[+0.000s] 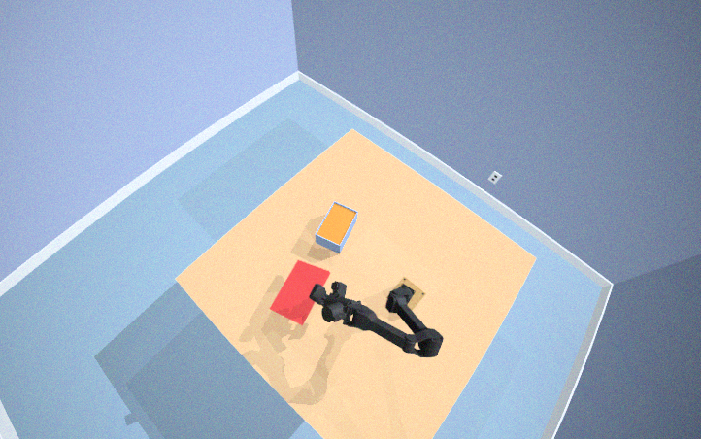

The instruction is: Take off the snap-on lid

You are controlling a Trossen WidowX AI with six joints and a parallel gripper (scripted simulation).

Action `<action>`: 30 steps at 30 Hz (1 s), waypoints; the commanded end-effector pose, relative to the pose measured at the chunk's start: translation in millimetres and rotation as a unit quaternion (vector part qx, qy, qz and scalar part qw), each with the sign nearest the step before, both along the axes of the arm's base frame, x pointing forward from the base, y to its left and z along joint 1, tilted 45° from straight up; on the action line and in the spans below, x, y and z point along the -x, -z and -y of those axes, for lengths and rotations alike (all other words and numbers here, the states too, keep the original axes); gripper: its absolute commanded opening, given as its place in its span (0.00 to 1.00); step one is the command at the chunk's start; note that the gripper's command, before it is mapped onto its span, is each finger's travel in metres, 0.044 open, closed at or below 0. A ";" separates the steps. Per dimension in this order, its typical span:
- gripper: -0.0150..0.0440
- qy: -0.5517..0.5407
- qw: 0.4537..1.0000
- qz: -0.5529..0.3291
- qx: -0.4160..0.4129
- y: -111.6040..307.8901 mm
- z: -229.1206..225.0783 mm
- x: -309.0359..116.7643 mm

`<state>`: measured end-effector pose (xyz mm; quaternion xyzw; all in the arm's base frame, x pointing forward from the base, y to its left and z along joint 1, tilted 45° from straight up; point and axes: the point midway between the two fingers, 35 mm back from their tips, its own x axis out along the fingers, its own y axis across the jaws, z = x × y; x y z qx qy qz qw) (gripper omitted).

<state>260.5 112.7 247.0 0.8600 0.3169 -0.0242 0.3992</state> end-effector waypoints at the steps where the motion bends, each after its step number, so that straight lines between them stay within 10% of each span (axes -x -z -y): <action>1: 0.25 0.006 1.000 0.001 -0.001 3.1 -1.1 -1.6; 30: 0.25 0.006 1.000 0.001 -0.002 19.1 -17.4 -3.6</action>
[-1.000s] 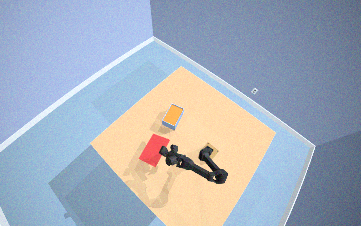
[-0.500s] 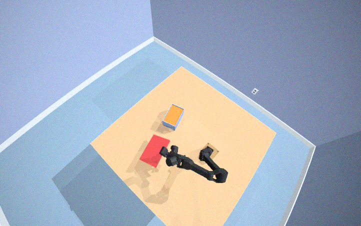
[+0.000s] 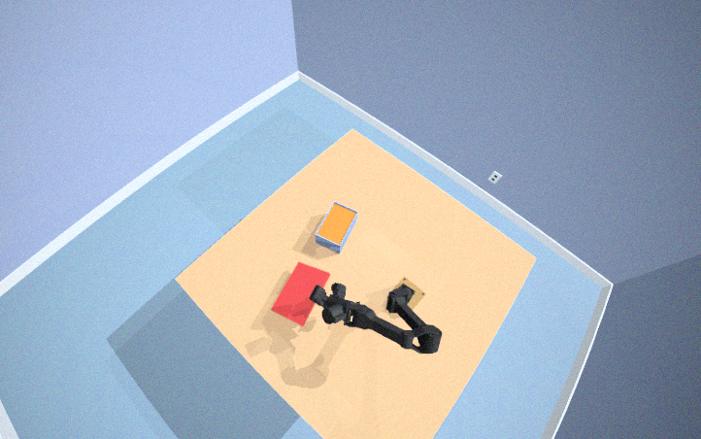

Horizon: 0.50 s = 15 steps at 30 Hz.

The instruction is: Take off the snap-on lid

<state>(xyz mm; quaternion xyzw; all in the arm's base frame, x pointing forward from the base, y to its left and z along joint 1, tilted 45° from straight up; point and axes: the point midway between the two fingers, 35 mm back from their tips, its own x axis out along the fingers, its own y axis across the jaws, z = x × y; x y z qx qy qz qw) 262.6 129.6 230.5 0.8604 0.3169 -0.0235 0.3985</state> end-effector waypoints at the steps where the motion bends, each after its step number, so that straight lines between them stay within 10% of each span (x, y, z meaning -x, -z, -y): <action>1: 0.25 0.006 1.000 0.001 -0.001 3.2 -1.2 -1.6; 15: 0.25 0.006 1.000 0.001 -0.001 11.0 -9.0 -2.6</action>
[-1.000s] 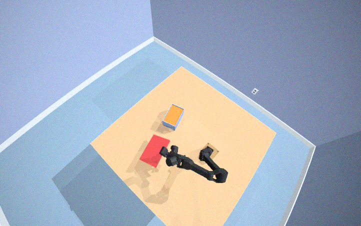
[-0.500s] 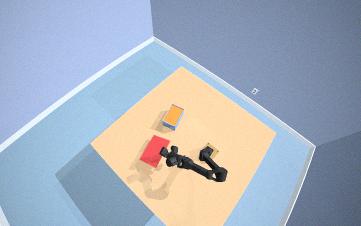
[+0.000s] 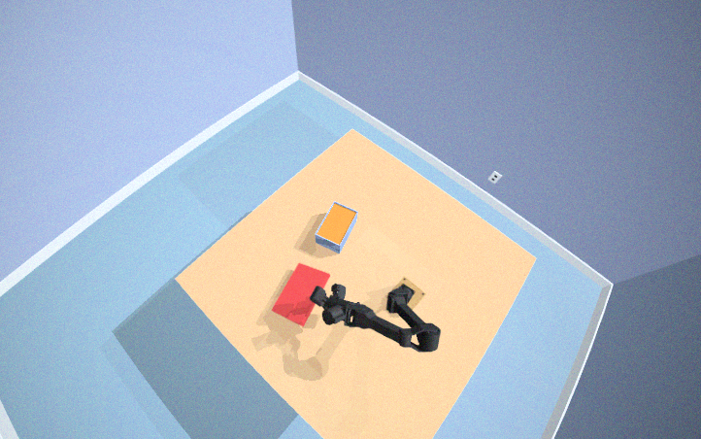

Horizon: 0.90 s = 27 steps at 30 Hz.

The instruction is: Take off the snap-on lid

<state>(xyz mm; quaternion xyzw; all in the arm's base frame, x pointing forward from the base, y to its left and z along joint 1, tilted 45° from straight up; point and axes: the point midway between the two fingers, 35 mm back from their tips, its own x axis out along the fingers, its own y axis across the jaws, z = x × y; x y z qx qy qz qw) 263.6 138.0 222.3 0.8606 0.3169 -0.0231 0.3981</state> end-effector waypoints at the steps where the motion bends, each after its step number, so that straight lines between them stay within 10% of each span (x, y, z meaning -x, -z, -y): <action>1: 0.25 0.006 1.000 0.000 -0.001 3.4 -1.2 -1.6; 27: 0.25 0.006 1.000 0.000 -0.001 17.9 -15.8 -3.4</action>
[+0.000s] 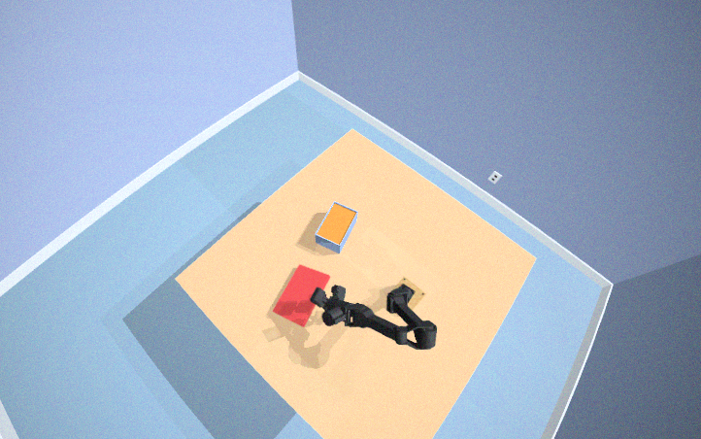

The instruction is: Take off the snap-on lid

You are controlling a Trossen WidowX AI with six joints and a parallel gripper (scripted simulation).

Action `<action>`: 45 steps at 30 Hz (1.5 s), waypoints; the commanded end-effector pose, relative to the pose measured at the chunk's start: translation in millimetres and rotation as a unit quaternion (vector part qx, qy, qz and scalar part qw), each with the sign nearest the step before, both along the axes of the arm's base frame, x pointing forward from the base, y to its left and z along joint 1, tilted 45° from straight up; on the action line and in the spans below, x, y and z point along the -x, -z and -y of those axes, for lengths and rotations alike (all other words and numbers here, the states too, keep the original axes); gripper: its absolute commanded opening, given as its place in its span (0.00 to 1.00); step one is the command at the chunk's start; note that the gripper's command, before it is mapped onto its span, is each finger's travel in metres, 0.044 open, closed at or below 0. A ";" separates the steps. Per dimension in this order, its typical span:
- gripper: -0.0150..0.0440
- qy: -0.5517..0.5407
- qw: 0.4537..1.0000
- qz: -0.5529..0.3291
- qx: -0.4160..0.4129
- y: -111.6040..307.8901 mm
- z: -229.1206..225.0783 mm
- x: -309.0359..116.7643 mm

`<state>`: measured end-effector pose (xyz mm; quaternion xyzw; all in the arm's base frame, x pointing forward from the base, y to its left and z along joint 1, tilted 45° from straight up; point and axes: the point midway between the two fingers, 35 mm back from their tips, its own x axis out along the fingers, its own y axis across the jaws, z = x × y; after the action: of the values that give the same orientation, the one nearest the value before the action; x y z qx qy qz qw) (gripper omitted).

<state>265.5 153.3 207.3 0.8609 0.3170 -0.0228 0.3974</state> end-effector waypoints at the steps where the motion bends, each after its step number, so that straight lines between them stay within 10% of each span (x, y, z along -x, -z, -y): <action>1: 0.25 0.006 1.000 0.000 -0.001 3.5 -1.1 -1.6; 45: 0.25 0.006 1.000 0.000 -0.002 28.4 -26.0 -4.6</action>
<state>272.5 173.0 190.3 0.8689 0.2980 -0.0163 0.3950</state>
